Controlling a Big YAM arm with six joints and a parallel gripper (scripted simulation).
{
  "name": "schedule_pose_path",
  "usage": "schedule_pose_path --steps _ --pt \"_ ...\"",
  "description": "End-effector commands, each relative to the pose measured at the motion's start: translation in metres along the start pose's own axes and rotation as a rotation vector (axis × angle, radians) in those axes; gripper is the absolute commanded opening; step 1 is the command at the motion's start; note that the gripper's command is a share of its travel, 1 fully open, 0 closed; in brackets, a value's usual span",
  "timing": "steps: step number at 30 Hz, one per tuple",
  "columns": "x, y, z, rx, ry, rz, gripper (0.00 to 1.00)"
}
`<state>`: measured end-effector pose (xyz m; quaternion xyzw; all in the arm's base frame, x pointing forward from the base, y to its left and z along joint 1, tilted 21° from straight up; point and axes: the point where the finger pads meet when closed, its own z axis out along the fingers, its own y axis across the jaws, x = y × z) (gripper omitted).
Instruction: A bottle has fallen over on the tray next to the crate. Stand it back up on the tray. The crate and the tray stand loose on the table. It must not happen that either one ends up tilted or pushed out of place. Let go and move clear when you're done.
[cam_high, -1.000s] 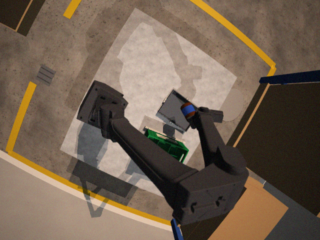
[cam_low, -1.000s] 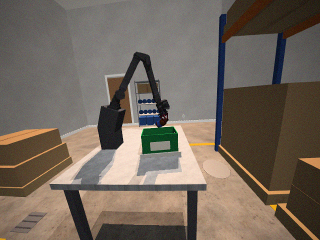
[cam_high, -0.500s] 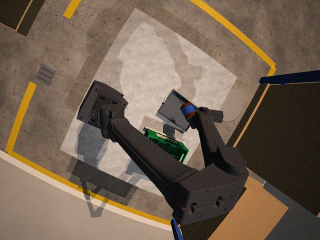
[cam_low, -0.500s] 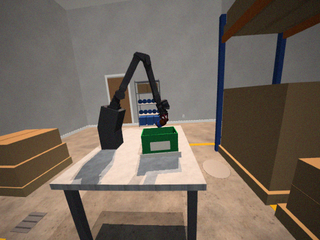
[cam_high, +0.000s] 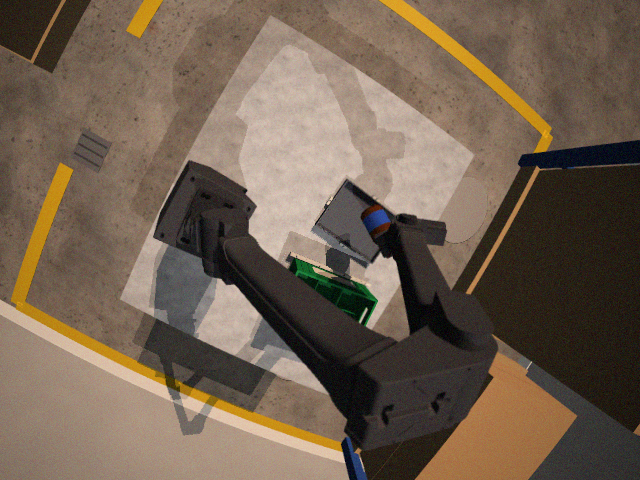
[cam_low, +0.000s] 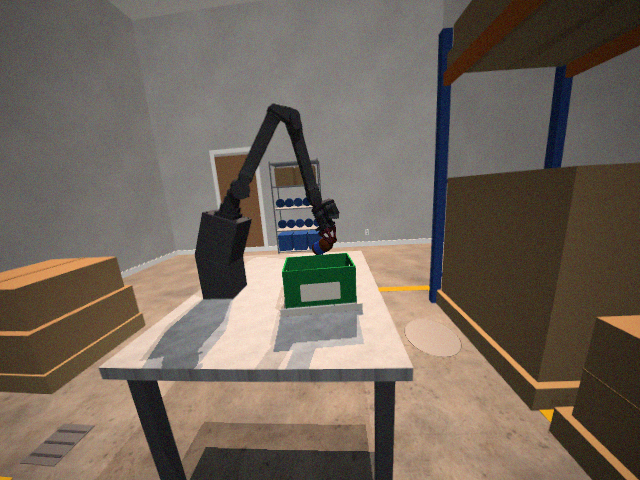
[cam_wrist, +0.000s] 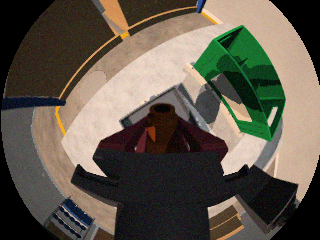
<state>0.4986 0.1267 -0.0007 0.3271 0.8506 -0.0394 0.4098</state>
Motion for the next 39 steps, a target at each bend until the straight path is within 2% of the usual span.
schedule_pose_path --steps 1,9,29,39 --pt "0.0074 0.0064 -0.0001 -0.017 -0.007 -0.017 0.00" --pt "0.0085 0.0050 0.0002 -0.015 -0.027 -0.021 0.00" --pt "0.0073 0.0064 -0.0004 -0.017 -0.146 -0.018 0.00" --pt "0.0013 0.0061 -0.0020 -0.018 -0.179 -0.005 0.00"
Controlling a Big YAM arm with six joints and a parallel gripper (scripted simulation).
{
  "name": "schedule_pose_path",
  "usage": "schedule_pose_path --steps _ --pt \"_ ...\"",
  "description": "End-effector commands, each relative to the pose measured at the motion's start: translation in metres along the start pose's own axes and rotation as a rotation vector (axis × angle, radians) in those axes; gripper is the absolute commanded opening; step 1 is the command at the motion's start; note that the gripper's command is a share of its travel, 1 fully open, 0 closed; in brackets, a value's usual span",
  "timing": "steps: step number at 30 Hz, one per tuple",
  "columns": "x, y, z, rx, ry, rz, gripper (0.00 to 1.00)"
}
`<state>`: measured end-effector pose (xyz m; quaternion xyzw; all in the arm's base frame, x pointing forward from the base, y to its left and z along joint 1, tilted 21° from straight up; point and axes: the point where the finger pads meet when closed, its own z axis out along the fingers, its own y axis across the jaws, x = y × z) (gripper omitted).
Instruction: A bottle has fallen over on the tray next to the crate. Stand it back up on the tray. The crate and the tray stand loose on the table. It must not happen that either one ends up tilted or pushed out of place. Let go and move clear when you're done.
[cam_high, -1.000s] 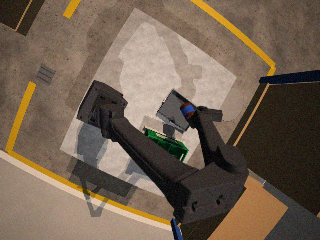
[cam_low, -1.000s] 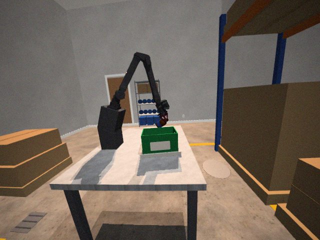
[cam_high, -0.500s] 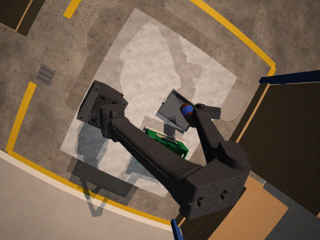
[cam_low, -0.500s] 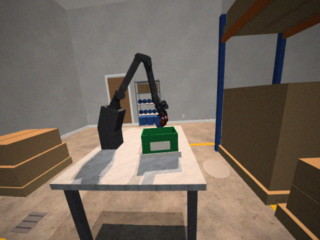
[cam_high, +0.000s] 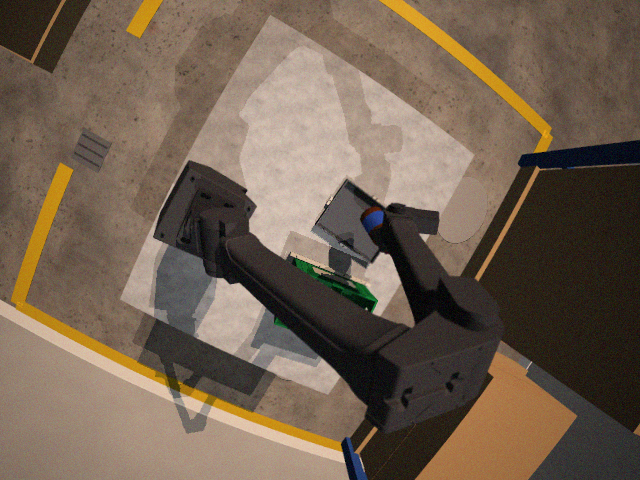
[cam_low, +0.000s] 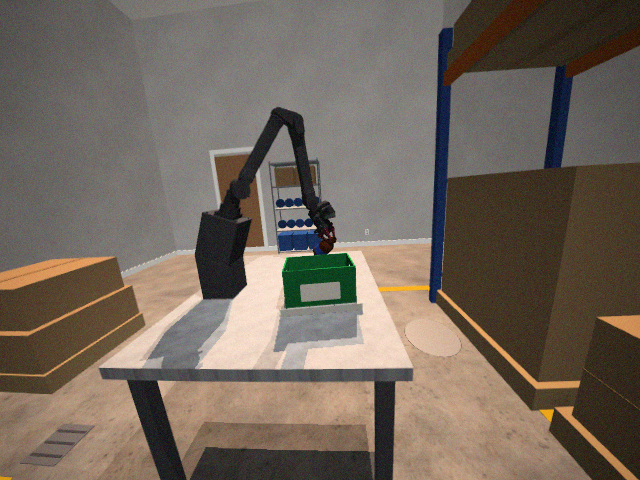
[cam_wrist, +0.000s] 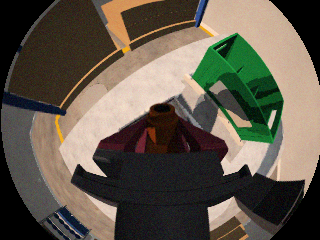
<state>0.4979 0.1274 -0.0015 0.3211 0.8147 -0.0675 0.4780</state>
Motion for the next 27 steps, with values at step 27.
schedule_pose_path --steps 27 --pt "0.0045 0.0043 -0.0017 -0.016 -0.012 -0.006 0.00"
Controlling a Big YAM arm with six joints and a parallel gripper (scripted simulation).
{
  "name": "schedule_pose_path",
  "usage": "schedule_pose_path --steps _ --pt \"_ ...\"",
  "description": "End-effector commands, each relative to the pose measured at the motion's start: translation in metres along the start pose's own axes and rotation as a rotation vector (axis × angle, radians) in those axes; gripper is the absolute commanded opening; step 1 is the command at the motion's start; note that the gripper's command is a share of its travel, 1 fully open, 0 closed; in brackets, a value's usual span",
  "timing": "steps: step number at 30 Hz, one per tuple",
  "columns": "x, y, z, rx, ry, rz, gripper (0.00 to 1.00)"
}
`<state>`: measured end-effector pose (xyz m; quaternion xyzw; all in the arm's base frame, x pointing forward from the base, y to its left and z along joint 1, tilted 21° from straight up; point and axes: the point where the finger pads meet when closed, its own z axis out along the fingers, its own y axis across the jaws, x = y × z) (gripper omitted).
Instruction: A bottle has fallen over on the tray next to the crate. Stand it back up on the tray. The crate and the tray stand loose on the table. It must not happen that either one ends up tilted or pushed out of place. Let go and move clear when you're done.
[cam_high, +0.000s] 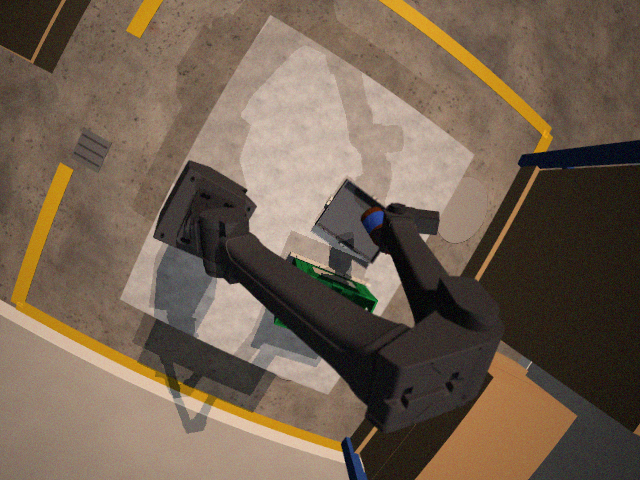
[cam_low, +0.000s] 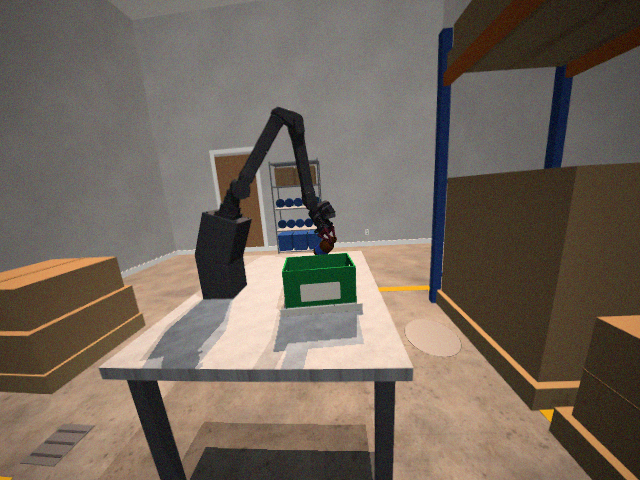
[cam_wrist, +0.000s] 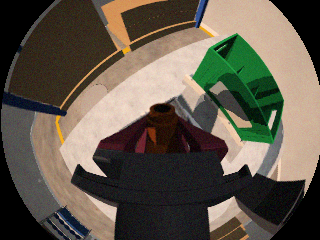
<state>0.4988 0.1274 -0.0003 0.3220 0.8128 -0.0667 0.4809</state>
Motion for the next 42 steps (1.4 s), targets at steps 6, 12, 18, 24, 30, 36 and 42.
schedule_pose_path --steps 6,12,18,24,30,36,42 --pt "0.0059 0.0036 -0.0018 -0.014 -0.006 -0.009 0.00" --pt "0.0059 0.0036 -0.0018 -0.014 -0.006 -0.009 0.00" --pt "0.0074 0.0035 -0.0017 -0.014 -0.007 -0.015 0.00" --pt "0.0042 0.0066 -0.0035 -0.021 -0.019 -0.010 0.00" --pt "0.0082 0.0038 -0.0018 -0.016 -0.042 -0.019 0.00" --pt "0.0080 0.0042 -0.0017 -0.018 -0.083 -0.019 0.00" --pt "0.0070 0.0057 -0.0018 -0.019 -0.113 -0.016 0.00"
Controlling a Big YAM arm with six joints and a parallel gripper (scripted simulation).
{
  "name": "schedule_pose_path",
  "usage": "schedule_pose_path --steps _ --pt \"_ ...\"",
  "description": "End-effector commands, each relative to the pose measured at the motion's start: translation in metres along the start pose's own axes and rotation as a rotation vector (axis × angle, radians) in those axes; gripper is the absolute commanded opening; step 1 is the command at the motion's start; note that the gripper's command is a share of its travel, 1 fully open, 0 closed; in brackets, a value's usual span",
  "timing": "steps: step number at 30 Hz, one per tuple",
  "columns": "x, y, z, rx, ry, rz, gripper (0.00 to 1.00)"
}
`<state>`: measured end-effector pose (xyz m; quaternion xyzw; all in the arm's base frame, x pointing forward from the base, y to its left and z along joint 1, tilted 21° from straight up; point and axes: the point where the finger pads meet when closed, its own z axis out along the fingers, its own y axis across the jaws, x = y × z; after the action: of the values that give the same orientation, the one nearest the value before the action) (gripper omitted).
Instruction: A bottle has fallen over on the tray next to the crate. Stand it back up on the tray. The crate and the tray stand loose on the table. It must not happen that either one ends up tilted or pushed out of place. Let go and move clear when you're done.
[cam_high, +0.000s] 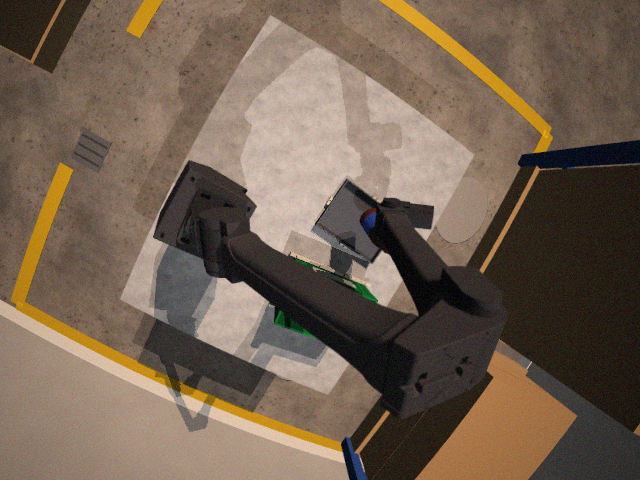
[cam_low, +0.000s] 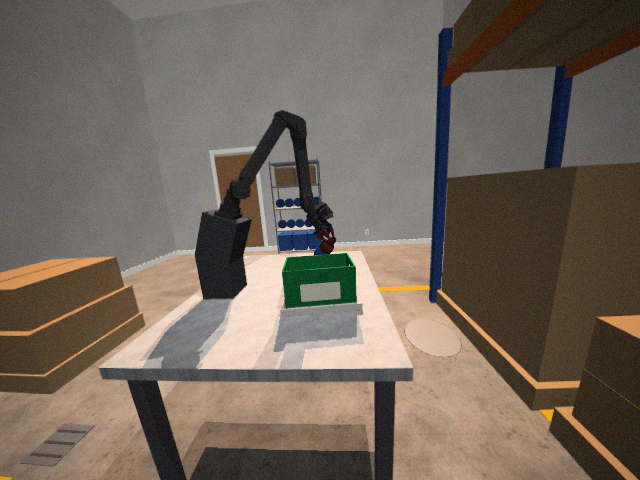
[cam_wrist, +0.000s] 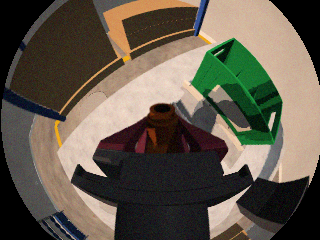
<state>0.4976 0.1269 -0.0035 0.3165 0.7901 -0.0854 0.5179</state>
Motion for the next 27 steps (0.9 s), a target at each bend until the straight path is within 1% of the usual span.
schedule_pose_path --steps 1,7,13,15,16,20,27 --pt "0.005 0.006 -0.003 -0.022 -0.024 -0.010 0.00" --pt "0.004 0.007 -0.004 -0.022 -0.061 -0.006 0.00" --pt "0.003 0.006 -0.003 -0.019 -0.082 -0.002 0.00" --pt "0.003 0.006 -0.003 -0.019 -0.082 -0.002 0.00" --pt "-0.006 0.009 -0.006 -0.026 -0.091 0.015 0.00" --pt "-0.001 0.008 -0.006 -0.023 -0.090 0.005 0.00" --pt "-0.001 0.008 -0.006 -0.023 -0.089 0.007 0.00"
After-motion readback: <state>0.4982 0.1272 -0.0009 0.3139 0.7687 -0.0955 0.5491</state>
